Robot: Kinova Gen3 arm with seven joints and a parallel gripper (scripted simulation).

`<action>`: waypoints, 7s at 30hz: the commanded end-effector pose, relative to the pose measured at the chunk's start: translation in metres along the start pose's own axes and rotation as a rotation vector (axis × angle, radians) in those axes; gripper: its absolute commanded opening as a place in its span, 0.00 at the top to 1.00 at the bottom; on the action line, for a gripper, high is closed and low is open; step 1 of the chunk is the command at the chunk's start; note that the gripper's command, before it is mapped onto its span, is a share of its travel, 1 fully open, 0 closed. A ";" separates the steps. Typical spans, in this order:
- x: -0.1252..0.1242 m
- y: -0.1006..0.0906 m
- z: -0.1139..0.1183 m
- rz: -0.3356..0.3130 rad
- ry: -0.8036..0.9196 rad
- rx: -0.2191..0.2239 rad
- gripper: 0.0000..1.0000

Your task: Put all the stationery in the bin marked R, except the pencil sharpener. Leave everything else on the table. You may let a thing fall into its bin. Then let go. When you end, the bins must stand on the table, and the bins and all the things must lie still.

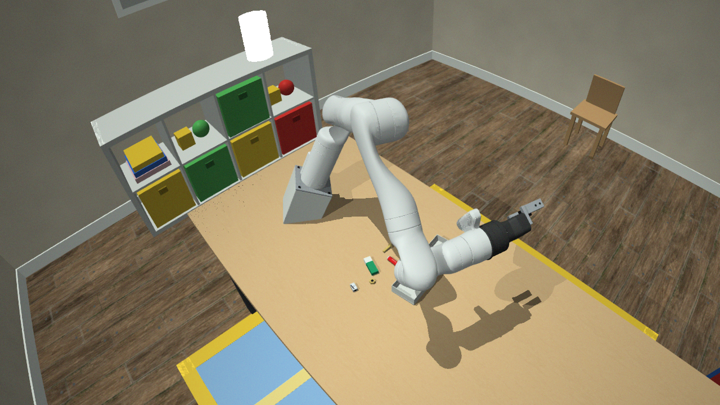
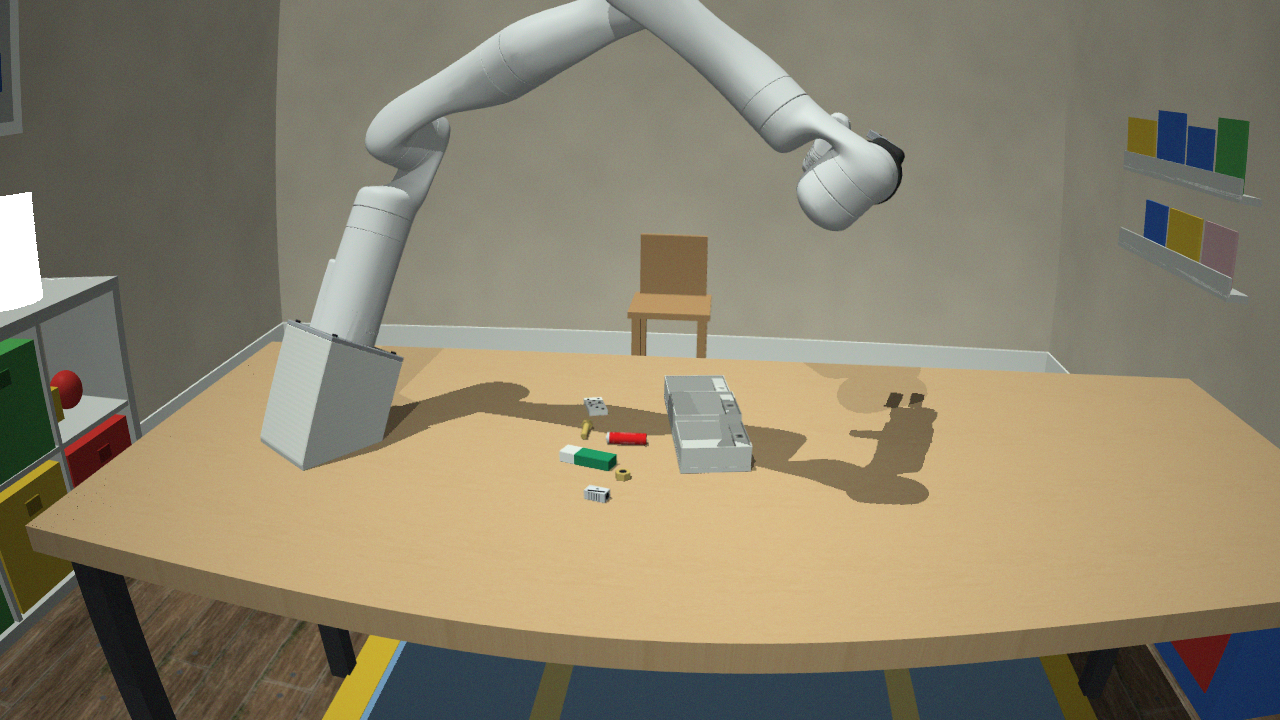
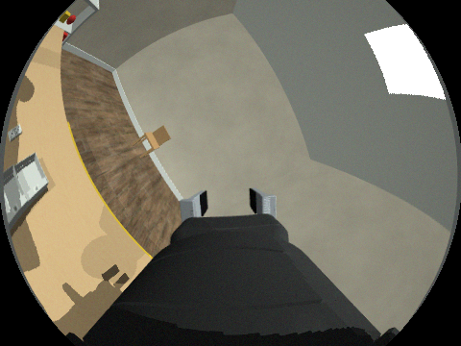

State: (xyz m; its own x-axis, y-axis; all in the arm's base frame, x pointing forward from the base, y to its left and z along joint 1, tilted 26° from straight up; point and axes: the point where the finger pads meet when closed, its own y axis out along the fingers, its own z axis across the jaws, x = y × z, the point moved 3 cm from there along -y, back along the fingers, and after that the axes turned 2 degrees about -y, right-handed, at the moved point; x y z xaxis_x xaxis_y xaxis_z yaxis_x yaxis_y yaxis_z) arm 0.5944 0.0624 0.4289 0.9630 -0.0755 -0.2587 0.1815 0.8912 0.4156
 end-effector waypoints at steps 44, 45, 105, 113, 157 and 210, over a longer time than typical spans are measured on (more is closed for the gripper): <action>0.043 0.006 -0.144 -0.010 -0.044 -0.149 0.69; 0.041 0.007 -0.145 -0.009 -0.044 -0.149 0.69; -0.185 -0.223 -0.218 -0.051 -0.604 -1.602 0.69; -0.192 -0.232 -0.216 -0.051 -0.607 -1.595 0.69; -0.024 -0.200 -0.288 -1.142 0.604 -1.104 0.69; -0.013 -0.202 -0.314 -1.837 1.641 -0.123 0.69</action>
State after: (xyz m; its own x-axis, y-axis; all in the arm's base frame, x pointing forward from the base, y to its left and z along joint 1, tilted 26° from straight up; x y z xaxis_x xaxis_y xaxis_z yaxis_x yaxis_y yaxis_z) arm 0.4821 0.0226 0.0839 -0.9128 -0.2478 -0.3247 0.2135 0.3881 -0.8965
